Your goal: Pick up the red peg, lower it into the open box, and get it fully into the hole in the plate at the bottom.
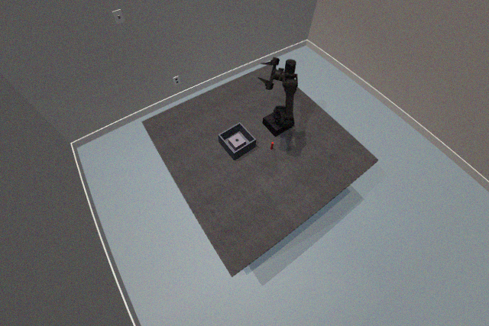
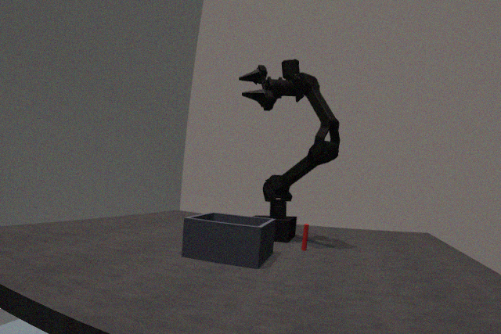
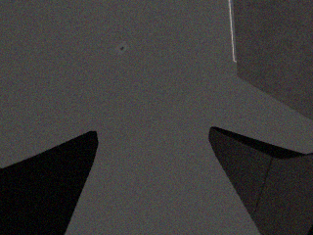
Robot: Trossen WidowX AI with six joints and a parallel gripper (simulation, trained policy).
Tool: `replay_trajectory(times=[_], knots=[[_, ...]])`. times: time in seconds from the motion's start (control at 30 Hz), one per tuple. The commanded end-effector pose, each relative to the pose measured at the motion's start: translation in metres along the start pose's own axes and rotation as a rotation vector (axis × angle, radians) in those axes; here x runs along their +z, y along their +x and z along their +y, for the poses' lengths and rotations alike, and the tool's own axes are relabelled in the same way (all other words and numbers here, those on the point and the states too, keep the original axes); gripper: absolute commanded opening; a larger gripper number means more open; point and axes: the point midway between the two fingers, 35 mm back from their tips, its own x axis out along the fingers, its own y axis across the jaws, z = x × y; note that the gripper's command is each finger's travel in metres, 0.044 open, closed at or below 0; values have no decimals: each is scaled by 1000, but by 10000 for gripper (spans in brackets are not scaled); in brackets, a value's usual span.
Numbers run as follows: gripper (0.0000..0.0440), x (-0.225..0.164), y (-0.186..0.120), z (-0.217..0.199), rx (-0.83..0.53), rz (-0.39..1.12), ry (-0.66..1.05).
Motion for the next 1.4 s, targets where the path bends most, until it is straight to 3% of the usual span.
replay_trajectory(times=[0.0,0.1,0.57,0.97,1.37], knots=[[414,2,0,1,-1,-8,-9],[440,9,1,1,-17,-22,-32],[440,55,28,-21,-348,43,-151],[440,74,57,-79,-723,152,-344],[440,70,65,-137,-1016,315,-619]])
